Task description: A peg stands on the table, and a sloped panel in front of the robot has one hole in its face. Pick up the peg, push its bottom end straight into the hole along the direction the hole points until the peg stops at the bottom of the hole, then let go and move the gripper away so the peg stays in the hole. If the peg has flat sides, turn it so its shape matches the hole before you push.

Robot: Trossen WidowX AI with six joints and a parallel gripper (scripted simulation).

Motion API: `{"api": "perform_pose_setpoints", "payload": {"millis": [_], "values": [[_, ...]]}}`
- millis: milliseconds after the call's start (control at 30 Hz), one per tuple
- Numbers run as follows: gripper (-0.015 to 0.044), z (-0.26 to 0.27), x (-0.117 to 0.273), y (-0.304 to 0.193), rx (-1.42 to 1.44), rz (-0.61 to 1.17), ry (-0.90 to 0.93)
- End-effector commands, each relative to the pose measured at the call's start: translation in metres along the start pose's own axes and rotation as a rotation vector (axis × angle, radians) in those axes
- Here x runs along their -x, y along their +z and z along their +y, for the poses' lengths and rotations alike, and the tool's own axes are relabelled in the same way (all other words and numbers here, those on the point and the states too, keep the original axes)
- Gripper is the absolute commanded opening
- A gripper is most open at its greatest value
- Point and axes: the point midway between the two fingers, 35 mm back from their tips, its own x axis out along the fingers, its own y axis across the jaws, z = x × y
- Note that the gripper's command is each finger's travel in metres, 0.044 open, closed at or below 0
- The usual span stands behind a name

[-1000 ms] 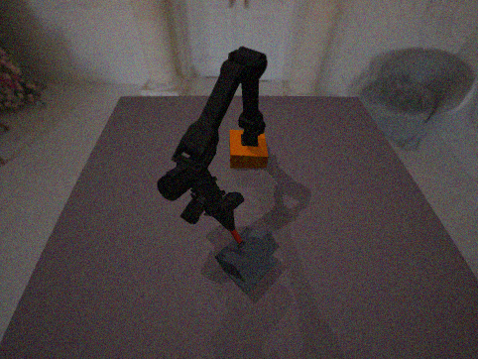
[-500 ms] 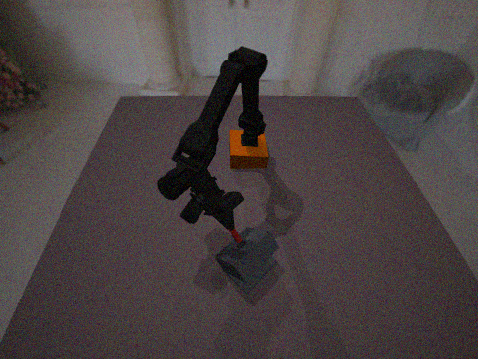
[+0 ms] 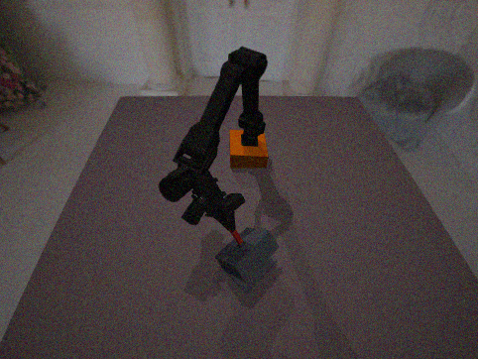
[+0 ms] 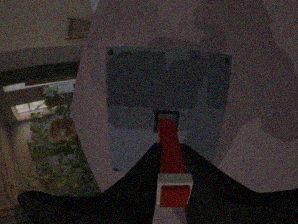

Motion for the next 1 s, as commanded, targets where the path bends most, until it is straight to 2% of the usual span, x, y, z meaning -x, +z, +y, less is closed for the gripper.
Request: {"api": "perform_pose_setpoints", "payload": {"millis": [0,967], "values": [[0.0,-0.001,-0.003,0.0,-0.008,0.001,-0.002],[0.0,-0.001,-0.02,0.0,-0.008,0.001,-0.001]]}}
